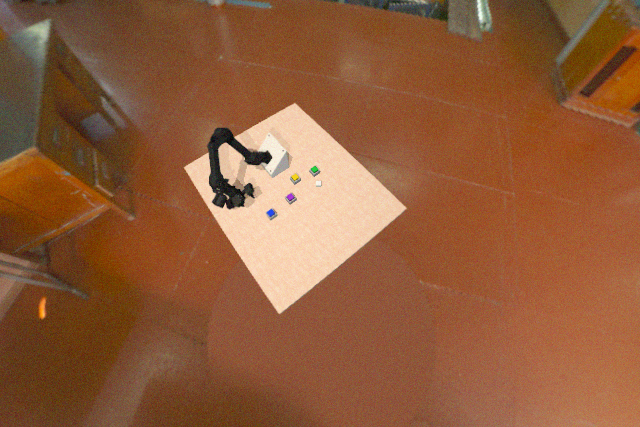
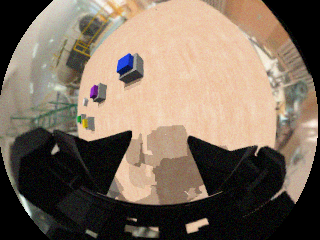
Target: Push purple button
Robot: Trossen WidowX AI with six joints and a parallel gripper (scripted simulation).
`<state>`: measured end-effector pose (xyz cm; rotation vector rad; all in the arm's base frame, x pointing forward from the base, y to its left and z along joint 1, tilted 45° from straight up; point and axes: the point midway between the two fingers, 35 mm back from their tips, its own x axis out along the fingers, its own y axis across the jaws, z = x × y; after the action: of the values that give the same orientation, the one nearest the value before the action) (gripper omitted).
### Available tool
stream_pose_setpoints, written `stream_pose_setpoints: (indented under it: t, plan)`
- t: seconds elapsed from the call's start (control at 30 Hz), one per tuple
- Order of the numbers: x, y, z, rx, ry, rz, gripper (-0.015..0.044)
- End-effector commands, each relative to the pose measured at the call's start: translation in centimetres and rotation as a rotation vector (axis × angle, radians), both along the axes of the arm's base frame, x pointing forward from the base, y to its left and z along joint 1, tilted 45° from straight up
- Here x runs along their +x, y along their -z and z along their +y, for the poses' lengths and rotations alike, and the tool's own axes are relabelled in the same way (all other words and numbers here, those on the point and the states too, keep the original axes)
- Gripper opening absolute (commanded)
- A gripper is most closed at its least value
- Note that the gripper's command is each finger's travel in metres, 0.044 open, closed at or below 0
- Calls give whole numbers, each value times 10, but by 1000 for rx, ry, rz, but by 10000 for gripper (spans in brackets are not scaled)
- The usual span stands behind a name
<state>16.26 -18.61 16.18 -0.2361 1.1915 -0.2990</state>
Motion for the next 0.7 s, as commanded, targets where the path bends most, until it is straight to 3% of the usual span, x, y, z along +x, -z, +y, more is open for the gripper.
stream_pose_setpoints:
  t: [0.0,0.3,0.67]
  plan:
    - [28,14,20,80,26,85,400]
    - [77,41,81,70,74,303,400]
    - [113,66,181,-231,67,399,400]
